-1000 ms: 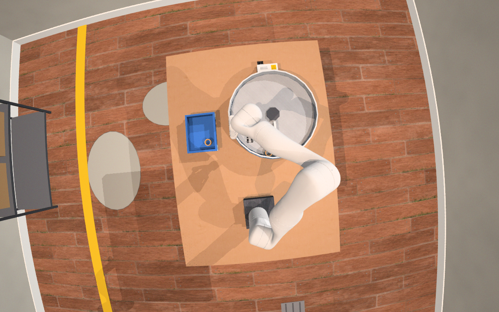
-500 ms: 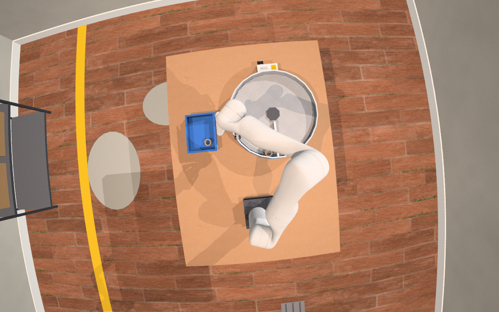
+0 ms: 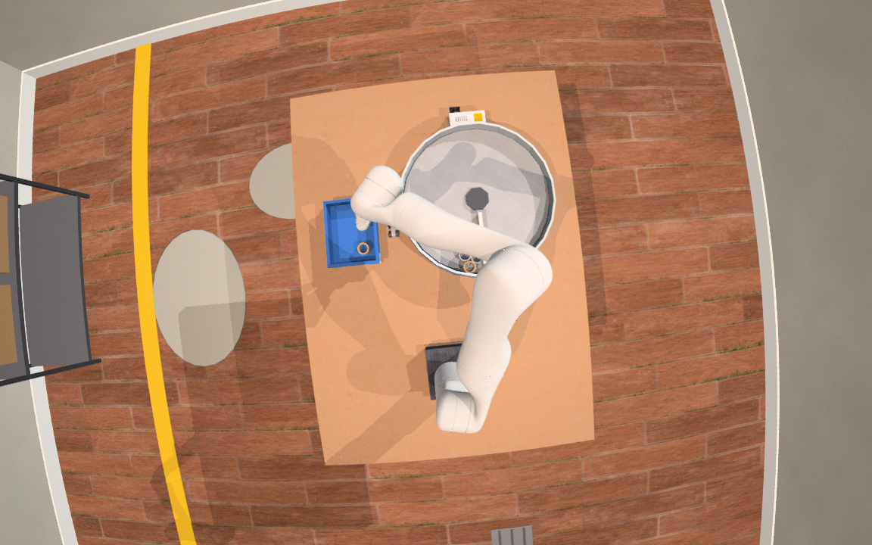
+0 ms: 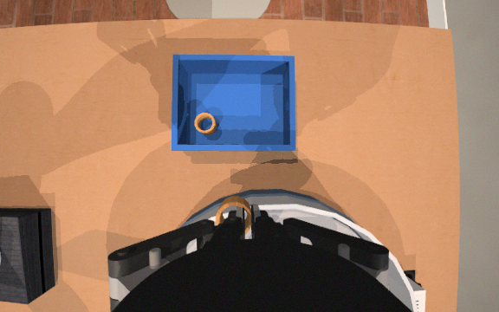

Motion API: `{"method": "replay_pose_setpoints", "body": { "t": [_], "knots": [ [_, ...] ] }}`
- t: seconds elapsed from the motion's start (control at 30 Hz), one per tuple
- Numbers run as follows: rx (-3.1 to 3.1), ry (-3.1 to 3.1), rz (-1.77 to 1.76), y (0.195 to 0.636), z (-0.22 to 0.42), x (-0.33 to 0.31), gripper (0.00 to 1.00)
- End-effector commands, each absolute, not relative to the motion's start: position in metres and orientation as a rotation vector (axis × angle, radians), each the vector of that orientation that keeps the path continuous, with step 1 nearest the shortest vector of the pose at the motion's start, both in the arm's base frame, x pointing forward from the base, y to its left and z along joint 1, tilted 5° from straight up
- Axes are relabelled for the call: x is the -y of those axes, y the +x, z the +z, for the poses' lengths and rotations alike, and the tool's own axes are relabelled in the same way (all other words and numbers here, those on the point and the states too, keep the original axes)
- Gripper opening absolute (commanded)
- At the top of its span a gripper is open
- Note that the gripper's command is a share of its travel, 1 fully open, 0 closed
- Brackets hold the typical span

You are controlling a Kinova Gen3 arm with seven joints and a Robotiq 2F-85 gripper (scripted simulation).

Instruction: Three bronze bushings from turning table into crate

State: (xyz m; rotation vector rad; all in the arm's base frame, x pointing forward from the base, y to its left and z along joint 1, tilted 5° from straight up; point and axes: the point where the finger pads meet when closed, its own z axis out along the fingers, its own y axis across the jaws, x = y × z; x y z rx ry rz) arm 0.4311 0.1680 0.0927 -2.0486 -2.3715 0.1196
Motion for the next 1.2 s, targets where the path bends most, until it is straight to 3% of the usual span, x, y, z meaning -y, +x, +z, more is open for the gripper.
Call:
{"method": "replay_pose_setpoints", "body": {
  "t": [0.0,0.23,0.63,0.8,1.17],
  "knots": [
    [2.374,-2.043,0.120,0.431,0.092,-0.170,0.00],
    [2.374,-2.046,0.119,0.442,0.089,-0.222,0.00],
    [2.374,-2.046,0.119,0.442,0.089,-0.222,0.00],
    [2.373,-2.049,0.117,0.454,0.087,-0.273,0.00],
    [2.373,-2.049,0.117,0.454,0.087,-0.273,0.00]
  ]
}}
